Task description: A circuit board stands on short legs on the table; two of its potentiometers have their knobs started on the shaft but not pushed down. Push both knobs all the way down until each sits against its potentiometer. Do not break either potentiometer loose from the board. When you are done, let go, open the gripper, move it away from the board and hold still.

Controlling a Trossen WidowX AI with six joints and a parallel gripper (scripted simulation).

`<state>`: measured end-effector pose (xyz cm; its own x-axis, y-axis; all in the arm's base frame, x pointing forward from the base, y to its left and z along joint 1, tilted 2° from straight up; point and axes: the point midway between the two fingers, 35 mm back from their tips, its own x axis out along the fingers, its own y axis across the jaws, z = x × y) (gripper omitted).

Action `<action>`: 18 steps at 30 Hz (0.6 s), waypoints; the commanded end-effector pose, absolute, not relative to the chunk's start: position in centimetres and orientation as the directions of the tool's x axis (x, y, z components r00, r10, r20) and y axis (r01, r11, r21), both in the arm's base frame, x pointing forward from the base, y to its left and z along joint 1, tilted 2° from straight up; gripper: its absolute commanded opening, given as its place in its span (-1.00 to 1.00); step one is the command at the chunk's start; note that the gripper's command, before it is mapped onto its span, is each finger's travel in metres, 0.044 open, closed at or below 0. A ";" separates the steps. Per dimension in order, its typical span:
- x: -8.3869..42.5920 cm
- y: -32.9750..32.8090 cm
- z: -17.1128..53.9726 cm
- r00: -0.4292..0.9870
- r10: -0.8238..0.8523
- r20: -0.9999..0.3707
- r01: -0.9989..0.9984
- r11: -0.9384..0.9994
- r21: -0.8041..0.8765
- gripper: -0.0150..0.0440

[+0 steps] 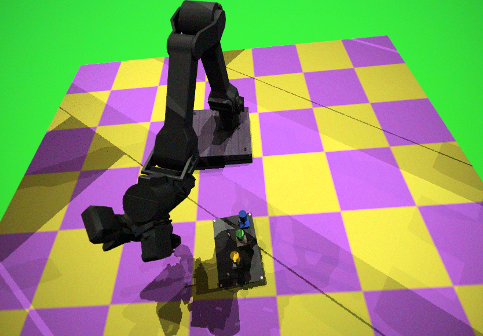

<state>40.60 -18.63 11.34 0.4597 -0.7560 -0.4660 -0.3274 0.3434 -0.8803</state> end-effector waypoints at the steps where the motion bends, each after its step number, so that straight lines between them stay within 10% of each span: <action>1: 41.5 -17.3 11.1 0.483 -0.709 -0.514 -0.463 0.292 -0.837 -0.49; 18: 43.1 -12.2 9.8 0.493 -0.528 -0.692 -0.820 -0.015 -0.572 -0.49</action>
<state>42.74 -13.42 9.96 0.4932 -0.5715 -0.6558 -0.7691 0.0658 -0.6357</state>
